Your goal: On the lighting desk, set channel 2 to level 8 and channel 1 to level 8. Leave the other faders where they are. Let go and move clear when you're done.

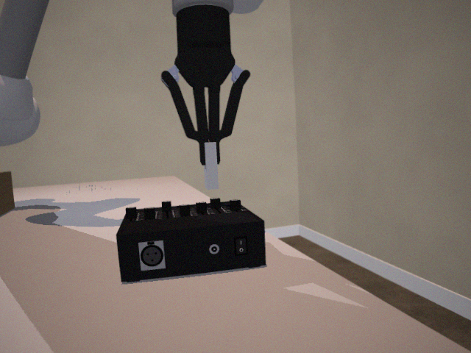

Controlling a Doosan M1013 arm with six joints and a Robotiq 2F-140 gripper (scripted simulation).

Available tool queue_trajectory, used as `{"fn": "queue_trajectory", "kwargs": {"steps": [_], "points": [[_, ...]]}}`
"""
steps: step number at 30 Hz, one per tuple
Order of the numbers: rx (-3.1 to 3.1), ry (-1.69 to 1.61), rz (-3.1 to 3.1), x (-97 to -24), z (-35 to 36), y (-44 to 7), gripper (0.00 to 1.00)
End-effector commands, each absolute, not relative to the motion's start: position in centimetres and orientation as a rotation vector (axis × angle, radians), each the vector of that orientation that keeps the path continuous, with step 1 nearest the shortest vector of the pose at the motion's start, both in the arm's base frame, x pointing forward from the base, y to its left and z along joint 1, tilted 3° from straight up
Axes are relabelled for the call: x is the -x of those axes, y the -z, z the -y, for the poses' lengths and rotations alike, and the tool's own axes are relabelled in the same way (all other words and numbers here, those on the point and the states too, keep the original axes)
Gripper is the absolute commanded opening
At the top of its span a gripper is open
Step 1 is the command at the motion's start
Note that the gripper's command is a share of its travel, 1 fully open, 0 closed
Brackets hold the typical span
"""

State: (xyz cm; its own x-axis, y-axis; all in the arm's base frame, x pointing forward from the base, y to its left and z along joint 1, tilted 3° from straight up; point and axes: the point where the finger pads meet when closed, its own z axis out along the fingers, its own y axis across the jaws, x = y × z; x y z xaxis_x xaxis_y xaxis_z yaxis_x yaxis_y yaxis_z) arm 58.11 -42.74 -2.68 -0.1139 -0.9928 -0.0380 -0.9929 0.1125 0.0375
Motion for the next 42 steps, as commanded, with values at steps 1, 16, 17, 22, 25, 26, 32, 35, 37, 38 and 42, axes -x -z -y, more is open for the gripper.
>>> {"fn": "queue_trajectory", "kwargs": {"steps": [1, 16, 17, 22, 25, 26, 32, 35, 37, 38, 42], "points": [[2.089, -0.083, -2.34, -58.11, 42.73, 2.86, 0.1], [2.089, -0.083, -2.34, -58.1, 42.7, 3.23, 0.1], [2.089, -0.083, -2.34, -58.1, 42.7, 3.24, 0.1], [2.089, -0.083, -2.34, -58.1, 42.7, 3.24, 0.1], [2.089, -0.083, -2.34, -58.1, 42.7, 3.24, 0.1], [2.089, -0.083, -2.34, -58.1, 42.7, 3.24, 0.1], [2.089, -0.083, -2.34, -58.1, 42.7, 3.24, 0.1], [2.089, -0.083, -2.34, -58.1, 42.7, 3.24, 0.1], [2.089, -0.083, -2.34, -58.1, 42.7, 3.24, 0.1], [2.089, -0.083, -2.34, -58.1, 42.7, 3.24, 0.1], [2.089, -0.083, -2.34, -58.1, 42.7, 3.24, 0.1]]}}
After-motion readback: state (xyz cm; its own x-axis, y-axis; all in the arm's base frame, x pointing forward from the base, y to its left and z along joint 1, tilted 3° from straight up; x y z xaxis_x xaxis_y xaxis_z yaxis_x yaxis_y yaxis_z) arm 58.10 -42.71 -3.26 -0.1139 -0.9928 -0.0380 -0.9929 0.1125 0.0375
